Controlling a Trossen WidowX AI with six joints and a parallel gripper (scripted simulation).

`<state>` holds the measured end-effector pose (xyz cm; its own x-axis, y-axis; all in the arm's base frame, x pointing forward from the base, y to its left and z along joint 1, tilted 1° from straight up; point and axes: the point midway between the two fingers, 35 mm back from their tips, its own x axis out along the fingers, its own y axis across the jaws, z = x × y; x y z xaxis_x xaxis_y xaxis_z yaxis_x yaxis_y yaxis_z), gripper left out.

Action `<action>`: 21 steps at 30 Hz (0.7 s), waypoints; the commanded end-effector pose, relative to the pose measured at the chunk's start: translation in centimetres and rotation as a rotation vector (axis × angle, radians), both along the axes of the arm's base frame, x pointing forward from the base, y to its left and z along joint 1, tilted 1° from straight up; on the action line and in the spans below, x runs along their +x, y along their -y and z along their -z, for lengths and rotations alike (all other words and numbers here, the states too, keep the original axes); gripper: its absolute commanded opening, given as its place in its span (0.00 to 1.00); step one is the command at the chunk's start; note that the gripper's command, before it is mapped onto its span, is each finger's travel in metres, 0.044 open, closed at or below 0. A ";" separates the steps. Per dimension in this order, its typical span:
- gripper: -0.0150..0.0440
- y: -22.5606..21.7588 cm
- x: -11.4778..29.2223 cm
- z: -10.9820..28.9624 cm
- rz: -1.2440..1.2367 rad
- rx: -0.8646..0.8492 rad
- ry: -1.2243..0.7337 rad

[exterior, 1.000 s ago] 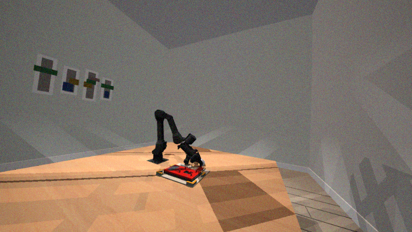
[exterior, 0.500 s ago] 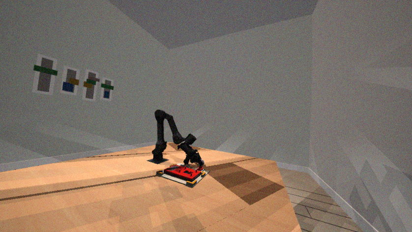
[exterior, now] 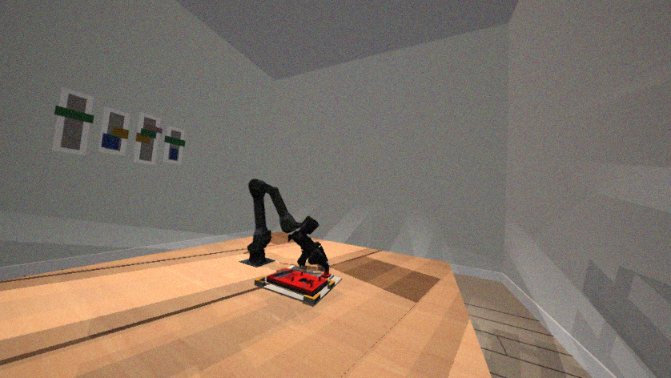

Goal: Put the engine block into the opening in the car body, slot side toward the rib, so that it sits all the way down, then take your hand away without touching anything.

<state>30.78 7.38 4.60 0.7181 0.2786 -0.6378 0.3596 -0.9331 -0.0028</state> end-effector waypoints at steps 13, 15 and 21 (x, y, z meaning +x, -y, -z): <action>1.00 0.8 -1.9 -2.5 0.001 0.001 0.006; 1.00 0.8 -1.9 -2.5 0.001 0.001 0.006; 1.00 0.8 -1.9 -2.5 0.001 0.001 0.006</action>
<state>28.81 6.54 7.09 0.7213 0.2786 -0.6341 0.3591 -0.9333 -0.0015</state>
